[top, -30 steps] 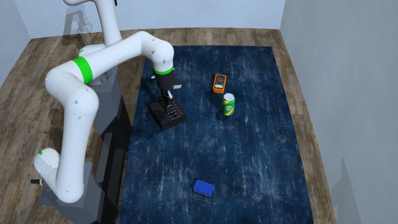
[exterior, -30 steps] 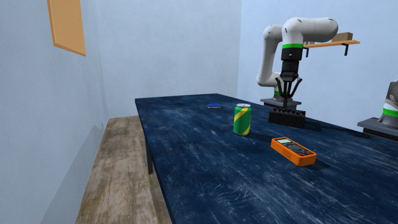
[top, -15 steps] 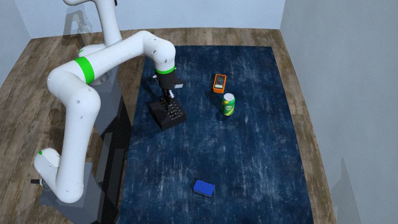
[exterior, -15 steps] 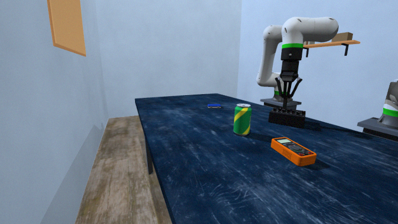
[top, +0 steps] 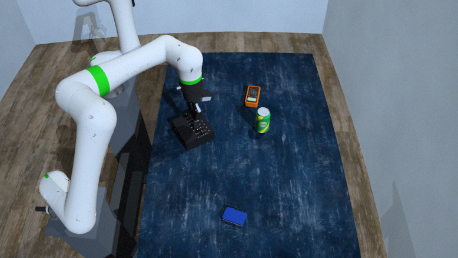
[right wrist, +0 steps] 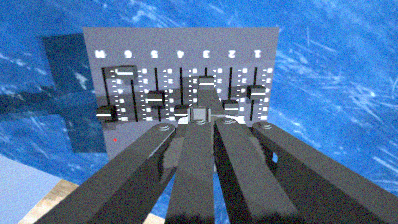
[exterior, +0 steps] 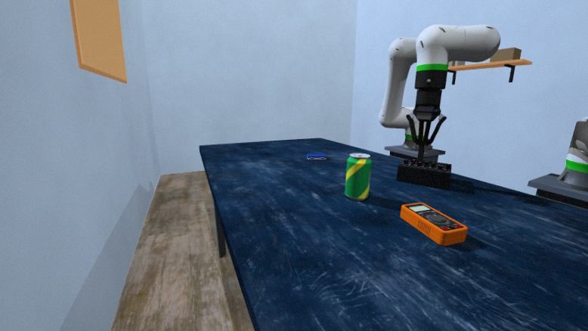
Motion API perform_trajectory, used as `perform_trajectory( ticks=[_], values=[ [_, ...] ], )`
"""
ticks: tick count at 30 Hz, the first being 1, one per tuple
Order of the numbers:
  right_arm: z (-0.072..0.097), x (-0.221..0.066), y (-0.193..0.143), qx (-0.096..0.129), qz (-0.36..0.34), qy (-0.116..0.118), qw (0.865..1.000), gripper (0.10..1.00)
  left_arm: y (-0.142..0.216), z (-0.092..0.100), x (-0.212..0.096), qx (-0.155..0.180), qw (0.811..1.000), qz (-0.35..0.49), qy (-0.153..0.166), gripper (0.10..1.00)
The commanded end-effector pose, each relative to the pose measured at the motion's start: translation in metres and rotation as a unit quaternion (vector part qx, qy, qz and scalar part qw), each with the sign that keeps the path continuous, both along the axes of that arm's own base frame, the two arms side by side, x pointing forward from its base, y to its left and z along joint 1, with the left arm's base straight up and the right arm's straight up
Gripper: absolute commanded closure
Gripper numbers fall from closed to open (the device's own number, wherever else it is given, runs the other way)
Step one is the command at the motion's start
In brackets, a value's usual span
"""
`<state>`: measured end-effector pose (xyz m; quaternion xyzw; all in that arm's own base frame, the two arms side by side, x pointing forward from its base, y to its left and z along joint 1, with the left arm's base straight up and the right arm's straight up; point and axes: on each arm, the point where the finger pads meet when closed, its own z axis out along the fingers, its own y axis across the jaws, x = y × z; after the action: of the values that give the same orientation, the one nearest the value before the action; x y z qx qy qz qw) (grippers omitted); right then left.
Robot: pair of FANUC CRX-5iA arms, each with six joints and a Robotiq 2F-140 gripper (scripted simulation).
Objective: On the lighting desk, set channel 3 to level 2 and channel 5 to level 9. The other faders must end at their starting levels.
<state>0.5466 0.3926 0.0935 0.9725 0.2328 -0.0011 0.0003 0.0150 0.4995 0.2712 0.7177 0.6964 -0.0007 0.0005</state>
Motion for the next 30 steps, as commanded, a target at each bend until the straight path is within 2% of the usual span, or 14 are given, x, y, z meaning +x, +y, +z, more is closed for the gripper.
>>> perform_trajectory(
  ticks=[1, 30],
  values=[
    [0.0013, 0.0005, 0.0002, 0.001, 0.0, -0.001, 1.0, 0.999, 0.0002, 0.0008, 0.0001, 0.001, 1.0, 0.0, 0.0, 0.098],
    [0.0012, -0.0046, -0.0024, 0.001, 0.0, -0.001, 1.0, 0.999, 0.0002, 0.0008, 0.0001, 0.001, 1.0, 0.0, 0.0, 0.098]
  ],
)
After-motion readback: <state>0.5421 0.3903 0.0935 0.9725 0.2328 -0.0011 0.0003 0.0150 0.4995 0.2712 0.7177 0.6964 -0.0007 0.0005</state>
